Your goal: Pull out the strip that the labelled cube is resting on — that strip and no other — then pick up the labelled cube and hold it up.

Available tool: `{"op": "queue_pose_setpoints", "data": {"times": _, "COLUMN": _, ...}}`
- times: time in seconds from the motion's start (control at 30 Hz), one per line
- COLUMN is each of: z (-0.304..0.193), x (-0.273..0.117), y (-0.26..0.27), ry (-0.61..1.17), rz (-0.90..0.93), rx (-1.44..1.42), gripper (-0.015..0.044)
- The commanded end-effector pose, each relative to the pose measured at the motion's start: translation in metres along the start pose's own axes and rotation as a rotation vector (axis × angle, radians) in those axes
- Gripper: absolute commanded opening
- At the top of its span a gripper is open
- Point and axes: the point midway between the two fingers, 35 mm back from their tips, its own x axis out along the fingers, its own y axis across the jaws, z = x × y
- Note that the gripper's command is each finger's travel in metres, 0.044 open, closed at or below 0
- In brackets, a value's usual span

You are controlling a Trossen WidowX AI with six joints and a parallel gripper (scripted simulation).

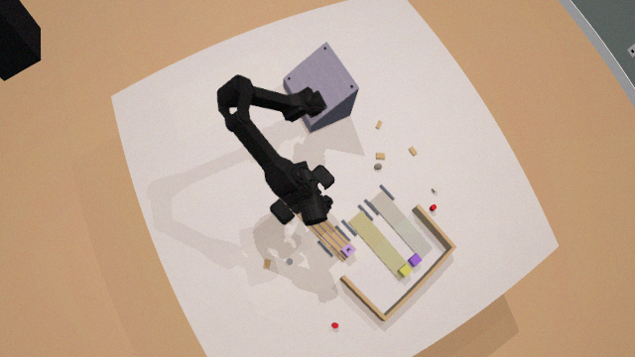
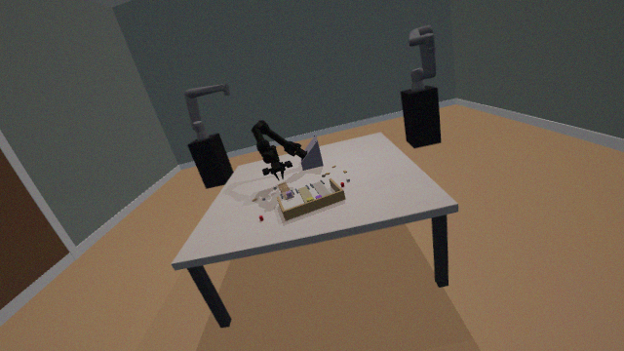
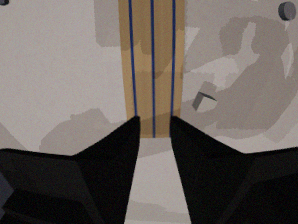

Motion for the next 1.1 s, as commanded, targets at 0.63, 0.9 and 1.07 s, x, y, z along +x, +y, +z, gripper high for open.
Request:
{"op": "queue_pose_setpoints", "data": {"times": 0.63, "z": 0.079, "x": -0.011, "y": 0.002, "ry": 0.004, "rz": 0.001, "rx": 0.012, "gripper": 0.044}}
{"op": "queue_pose_setpoints", "data": {"times": 0.9, "z": 0.106, "x": -0.015, "y": 0.002, "ry": 0.003, "rz": 0.002, "rx": 0.013, "gripper": 0.044}}
{"op": "queue_pose_setpoints", "data": {"times": 1.07, "z": 0.122, "x": -0.017, "y": 0.002, "ry": 0.002, "rz": 0.002, "rx": 0.013, "gripper": 0.044}}
